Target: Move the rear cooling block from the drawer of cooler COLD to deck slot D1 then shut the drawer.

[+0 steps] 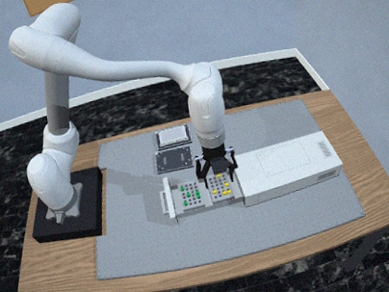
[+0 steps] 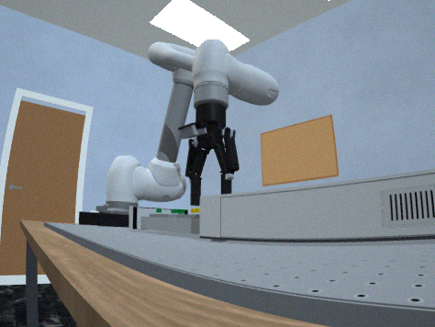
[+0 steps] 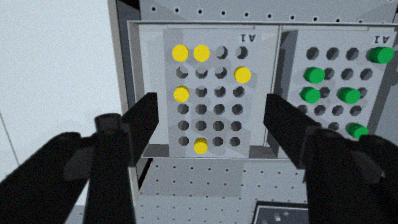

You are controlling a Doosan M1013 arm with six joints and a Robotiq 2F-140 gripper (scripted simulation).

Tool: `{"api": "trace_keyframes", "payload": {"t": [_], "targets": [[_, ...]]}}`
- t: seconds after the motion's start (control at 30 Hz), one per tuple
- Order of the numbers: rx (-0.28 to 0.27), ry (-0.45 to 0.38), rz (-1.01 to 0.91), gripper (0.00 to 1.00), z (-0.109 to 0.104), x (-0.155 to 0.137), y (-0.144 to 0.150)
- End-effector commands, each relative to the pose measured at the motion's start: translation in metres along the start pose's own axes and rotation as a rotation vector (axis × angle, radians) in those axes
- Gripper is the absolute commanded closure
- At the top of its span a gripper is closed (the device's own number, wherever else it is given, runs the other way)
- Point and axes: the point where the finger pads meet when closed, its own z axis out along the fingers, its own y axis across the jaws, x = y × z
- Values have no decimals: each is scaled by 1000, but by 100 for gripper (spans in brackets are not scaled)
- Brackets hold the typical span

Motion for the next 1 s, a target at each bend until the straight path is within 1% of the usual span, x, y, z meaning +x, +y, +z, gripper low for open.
{"api": "trace_keyframes", "payload": {"t": [0.0,0.33,0.97], "targets": [[1,0,0,34,3,0,0],[1,0,0,34,4,0,0],[1,0,0,34,27,0,0]]}}
